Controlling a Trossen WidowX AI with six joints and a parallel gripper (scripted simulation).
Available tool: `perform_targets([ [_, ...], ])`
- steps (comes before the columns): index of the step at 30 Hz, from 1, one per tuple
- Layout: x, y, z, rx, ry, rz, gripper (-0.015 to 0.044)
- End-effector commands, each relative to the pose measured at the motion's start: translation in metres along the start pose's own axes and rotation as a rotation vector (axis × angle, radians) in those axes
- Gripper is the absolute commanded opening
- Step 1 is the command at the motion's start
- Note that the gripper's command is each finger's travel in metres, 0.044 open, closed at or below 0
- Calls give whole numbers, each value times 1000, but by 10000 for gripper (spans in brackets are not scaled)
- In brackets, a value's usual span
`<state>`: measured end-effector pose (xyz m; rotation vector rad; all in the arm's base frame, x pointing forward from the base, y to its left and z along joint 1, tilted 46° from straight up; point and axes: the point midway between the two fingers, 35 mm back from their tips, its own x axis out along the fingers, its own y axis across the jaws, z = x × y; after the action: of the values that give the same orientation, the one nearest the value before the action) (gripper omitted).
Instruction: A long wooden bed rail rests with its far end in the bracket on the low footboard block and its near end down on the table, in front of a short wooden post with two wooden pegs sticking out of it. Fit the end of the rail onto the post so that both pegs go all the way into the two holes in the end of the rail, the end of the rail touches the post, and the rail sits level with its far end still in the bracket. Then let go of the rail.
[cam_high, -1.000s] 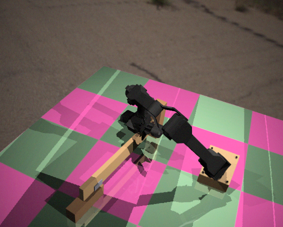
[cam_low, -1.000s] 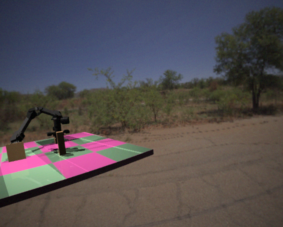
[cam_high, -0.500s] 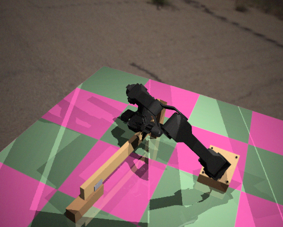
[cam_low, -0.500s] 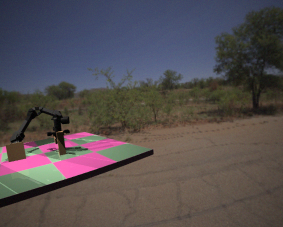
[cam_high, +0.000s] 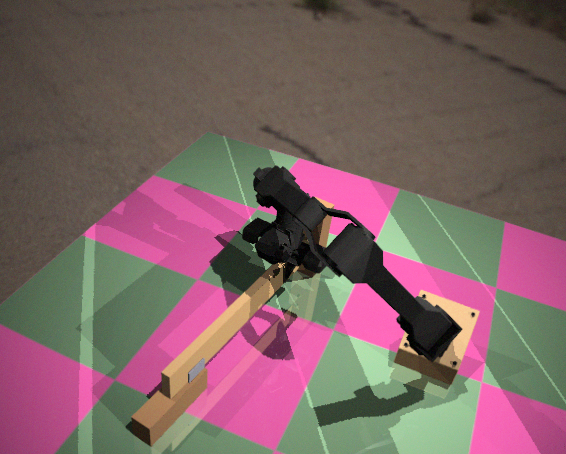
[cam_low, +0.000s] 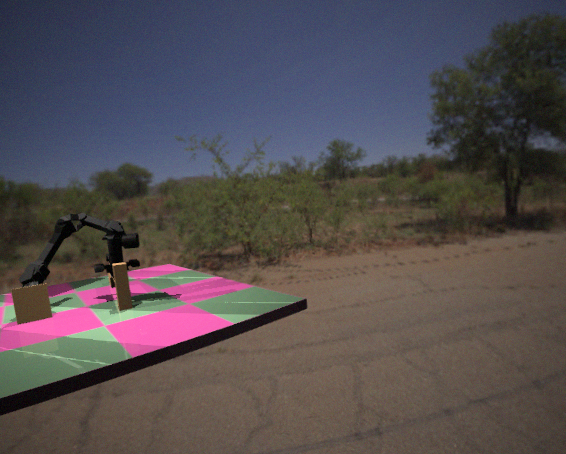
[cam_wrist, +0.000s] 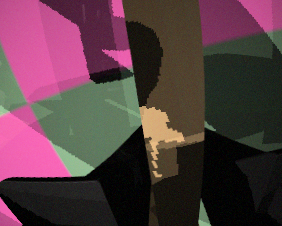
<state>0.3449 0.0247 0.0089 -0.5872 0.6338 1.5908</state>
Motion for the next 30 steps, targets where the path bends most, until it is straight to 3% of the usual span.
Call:
perform_targets([
  [1,-2,-2,-3,-1,2,-9,0],
  [30,-3,-1,-12,-1,2,-9,0],
])
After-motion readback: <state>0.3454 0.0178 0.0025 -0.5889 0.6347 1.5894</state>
